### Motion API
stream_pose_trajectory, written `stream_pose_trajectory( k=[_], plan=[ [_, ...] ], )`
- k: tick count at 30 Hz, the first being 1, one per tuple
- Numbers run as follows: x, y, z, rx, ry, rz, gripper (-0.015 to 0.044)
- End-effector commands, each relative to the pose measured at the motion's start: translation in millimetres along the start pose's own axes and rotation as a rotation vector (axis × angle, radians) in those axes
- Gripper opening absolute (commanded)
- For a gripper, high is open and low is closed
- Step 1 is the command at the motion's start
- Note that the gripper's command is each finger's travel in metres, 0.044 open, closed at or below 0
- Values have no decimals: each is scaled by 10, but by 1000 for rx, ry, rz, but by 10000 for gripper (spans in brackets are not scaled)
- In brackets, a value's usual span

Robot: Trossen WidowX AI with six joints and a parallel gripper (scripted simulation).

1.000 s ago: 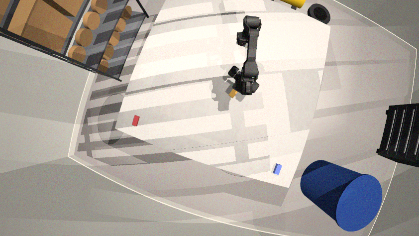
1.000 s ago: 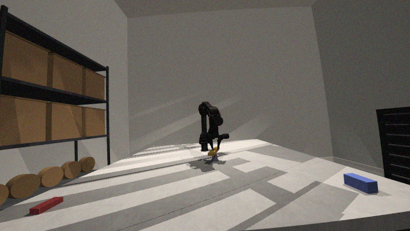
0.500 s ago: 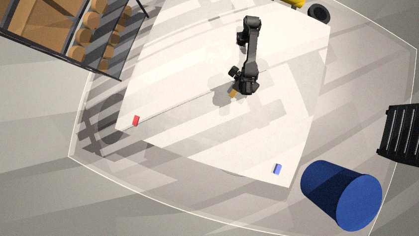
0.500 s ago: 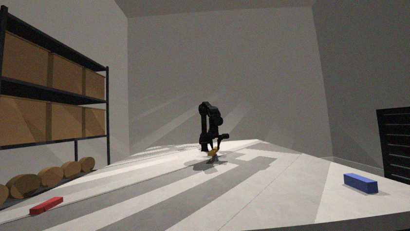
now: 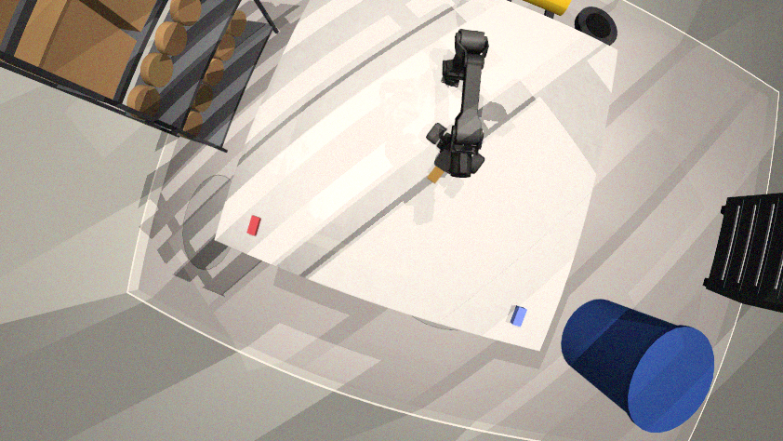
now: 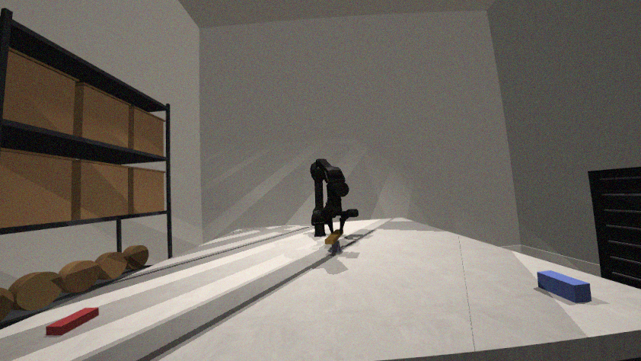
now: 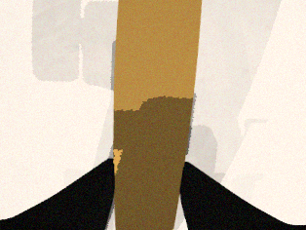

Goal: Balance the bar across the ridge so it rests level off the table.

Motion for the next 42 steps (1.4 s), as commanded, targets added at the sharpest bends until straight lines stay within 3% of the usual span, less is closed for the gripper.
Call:
stream_pose_trajectory(
  k=[1, 42],
  plan=[
    [-20, 2, 4, 0, 2, 6, 0],
    [-54, 3, 3, 0, 1, 6, 0]
  ],
)
Point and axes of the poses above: the point midway between the two fingers, 35 mm back from their tips, its own x axis back along the fingers, its own z axis across the jaws, y = z × x, the point moved 8 cm from there along x, back along the fingers, and after that the axes turned 6 degrees about x, right-handed, at the moved point
